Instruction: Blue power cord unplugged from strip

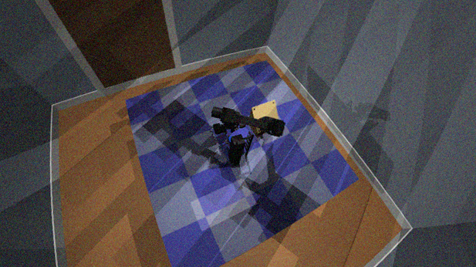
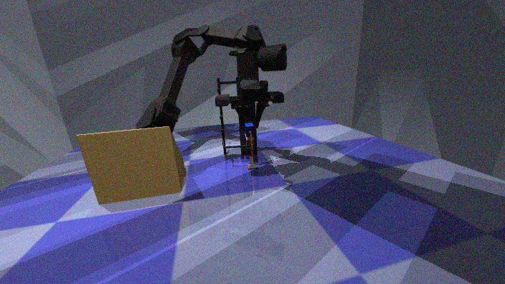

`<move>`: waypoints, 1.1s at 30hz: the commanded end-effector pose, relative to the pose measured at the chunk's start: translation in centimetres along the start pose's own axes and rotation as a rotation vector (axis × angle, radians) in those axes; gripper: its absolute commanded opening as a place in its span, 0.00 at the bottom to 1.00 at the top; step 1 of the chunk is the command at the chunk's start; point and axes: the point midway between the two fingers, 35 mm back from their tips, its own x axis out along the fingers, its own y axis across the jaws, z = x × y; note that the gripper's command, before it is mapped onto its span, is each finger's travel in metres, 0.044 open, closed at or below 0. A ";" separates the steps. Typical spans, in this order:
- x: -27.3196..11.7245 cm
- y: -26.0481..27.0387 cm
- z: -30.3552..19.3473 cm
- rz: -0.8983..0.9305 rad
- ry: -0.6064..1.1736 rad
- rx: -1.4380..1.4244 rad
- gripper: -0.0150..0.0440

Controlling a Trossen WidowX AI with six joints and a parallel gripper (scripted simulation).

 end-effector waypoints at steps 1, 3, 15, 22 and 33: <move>0.0 0.0 -0.5 0.000 0.004 0.005 0.53; 0.0 0.0 -0.8 0.000 0.004 0.005 0.53; 0.0 0.0 -2.8 0.000 0.004 0.006 0.53; 0.0 0.0 -3.9 -0.001 0.006 0.005 0.53; 0.9 0.0 -4.0 -0.001 0.006 0.005 0.53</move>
